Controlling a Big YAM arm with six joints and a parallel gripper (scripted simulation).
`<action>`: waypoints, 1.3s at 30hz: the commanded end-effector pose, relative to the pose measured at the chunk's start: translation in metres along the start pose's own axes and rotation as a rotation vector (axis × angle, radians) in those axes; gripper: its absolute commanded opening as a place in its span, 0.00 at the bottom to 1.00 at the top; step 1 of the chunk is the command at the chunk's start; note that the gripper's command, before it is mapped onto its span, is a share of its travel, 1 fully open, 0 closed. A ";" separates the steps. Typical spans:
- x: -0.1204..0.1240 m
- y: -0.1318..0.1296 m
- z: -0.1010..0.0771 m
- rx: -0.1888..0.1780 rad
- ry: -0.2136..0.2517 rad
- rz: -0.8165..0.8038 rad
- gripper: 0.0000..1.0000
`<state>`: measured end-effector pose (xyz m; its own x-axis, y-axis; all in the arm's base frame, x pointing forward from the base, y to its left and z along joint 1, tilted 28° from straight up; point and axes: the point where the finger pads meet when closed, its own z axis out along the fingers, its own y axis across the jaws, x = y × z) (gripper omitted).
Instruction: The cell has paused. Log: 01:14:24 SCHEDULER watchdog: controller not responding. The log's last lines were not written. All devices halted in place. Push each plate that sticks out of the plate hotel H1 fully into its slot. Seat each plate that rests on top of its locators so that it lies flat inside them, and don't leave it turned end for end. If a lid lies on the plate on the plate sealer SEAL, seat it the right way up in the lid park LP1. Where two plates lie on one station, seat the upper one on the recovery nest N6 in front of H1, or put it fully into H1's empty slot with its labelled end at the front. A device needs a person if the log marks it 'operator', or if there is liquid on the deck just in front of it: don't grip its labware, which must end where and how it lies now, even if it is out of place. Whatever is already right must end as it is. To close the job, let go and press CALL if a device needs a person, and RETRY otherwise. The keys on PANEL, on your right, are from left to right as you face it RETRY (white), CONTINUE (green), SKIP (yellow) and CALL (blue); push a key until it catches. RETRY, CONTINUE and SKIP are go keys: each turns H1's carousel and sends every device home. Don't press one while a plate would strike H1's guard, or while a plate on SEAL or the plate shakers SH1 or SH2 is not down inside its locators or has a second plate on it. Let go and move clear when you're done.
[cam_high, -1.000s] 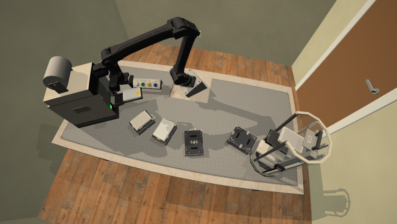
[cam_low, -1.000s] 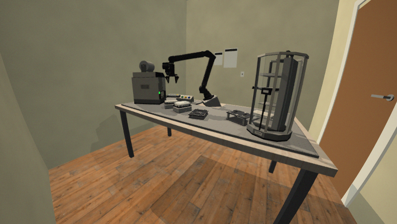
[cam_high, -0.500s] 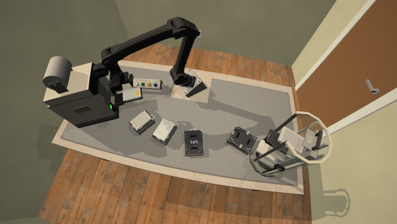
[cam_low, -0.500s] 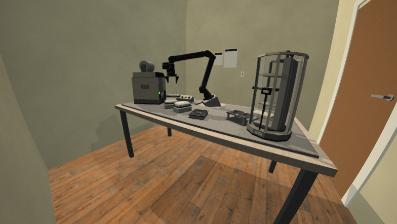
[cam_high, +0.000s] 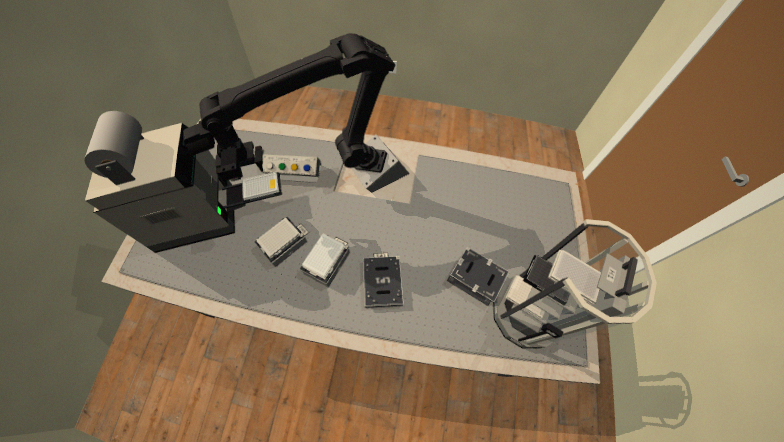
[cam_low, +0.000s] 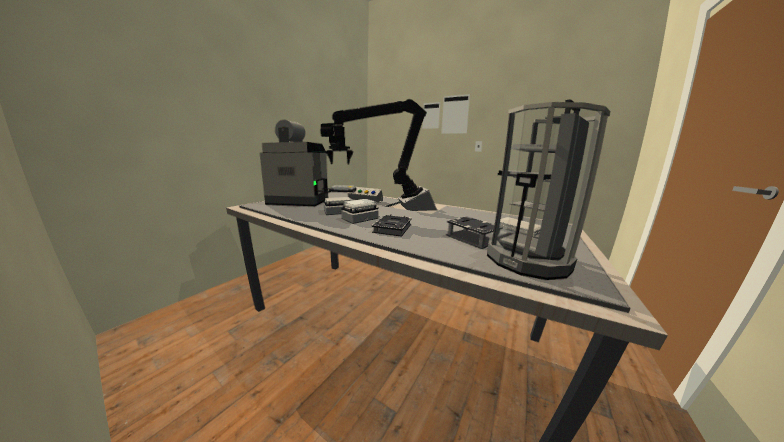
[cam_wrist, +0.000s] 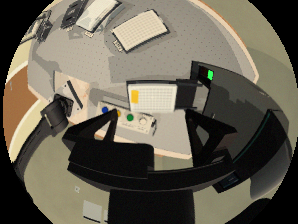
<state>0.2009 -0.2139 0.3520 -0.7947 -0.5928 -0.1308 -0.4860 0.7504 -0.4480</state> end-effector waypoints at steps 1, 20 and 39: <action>-0.002 -0.023 -0.019 0.056 -0.006 -0.004 1.00; -0.001 -0.012 0.000 0.020 -0.004 0.000 1.00; -0.003 -0.005 0.053 0.000 -0.004 0.000 1.00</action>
<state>0.2155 -0.2274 0.3198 -0.7956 -0.5909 -0.1335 -0.4803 0.7497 -0.4553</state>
